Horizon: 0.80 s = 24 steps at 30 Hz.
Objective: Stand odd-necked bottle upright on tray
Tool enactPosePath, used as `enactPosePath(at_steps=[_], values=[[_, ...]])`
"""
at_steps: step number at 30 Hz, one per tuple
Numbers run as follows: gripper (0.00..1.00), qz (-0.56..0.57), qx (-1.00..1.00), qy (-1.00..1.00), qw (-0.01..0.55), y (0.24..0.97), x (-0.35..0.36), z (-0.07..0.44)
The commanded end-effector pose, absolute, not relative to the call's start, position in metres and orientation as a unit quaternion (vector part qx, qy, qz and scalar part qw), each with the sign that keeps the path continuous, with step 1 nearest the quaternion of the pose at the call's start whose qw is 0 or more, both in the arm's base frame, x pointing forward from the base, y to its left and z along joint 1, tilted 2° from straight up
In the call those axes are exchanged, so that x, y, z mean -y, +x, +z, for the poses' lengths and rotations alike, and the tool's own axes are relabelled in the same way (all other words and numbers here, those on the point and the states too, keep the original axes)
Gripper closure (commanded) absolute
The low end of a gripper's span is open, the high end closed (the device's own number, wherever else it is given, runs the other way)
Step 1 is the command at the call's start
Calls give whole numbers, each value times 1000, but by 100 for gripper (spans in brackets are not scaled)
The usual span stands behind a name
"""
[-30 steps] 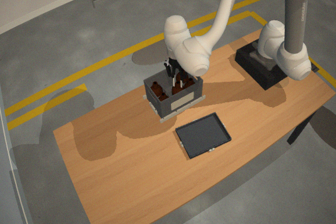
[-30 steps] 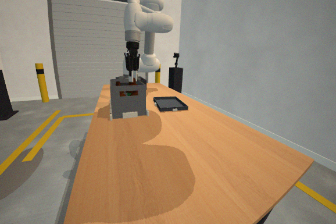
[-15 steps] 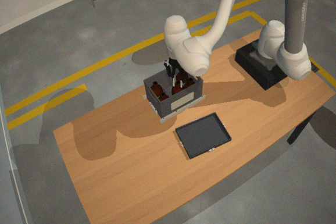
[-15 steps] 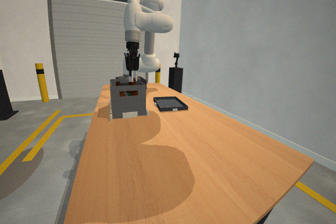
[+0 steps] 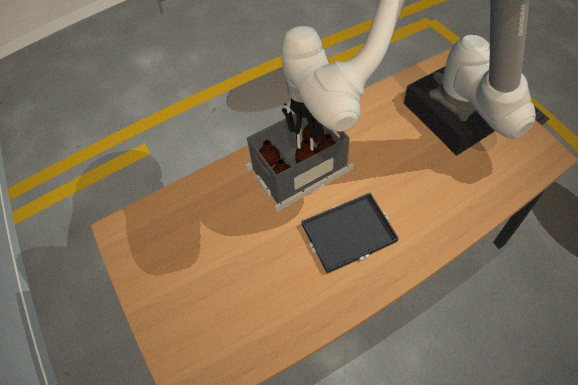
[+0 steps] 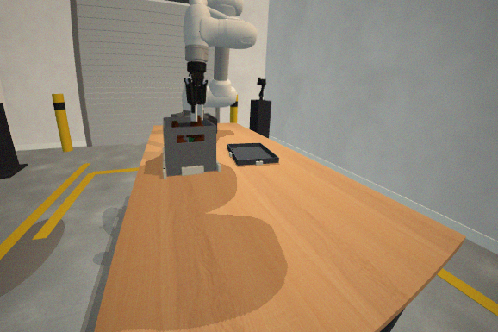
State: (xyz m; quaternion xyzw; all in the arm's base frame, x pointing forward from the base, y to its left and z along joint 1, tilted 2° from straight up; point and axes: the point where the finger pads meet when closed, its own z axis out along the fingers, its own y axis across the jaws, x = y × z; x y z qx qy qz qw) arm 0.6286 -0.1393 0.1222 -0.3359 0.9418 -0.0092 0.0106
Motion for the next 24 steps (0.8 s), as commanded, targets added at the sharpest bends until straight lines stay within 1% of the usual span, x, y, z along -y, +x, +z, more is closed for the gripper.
enactPosePath(at_steps=[1, 24], values=[[100, -11, -942, -334, 11, 630, 138, 125], [100, -11, -942, -334, 11, 630, 138, 130]])
